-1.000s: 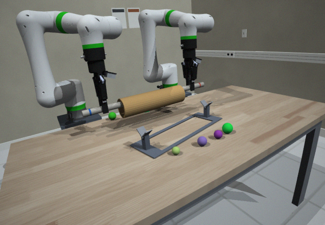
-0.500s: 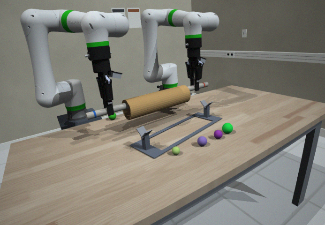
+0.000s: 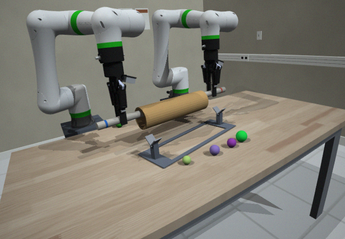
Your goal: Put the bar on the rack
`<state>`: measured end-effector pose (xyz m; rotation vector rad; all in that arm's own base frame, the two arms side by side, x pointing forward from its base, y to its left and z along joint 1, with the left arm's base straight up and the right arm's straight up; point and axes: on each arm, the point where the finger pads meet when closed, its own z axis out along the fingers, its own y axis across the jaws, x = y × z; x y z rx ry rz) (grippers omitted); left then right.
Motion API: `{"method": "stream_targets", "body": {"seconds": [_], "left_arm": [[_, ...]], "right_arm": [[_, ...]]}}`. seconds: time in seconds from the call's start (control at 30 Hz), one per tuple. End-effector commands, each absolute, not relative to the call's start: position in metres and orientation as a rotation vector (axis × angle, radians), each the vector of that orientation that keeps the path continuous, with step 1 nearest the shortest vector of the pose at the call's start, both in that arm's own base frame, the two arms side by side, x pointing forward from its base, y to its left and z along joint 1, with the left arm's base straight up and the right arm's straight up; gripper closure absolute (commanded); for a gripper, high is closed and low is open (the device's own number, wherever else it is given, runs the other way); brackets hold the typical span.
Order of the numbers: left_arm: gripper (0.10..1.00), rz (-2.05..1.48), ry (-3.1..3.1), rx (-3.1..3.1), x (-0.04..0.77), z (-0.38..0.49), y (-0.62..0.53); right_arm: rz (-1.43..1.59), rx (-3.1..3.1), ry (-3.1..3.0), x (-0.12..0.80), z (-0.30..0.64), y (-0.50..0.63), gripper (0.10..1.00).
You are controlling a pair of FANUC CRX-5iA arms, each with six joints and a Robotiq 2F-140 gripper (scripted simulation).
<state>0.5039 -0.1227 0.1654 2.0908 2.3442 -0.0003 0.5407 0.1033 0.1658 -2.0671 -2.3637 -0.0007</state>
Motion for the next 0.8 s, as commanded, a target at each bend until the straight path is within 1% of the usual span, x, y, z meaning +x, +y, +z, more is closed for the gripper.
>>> {"method": "stream_targets", "body": {"seconds": [0.0,0.77], "left_arm": [[0.938,0.000,2.352,2.080,0.512,0.167,-0.122],[0.938,0.002,2.412,2.009,0.565,0.174,-0.116]], "right_arm": [[-0.002,-2.058,-2.372,0.554,0.167,0.105,0.938],[-0.002,-1.987,-2.432,0.639,0.174,0.118,0.938]]}}
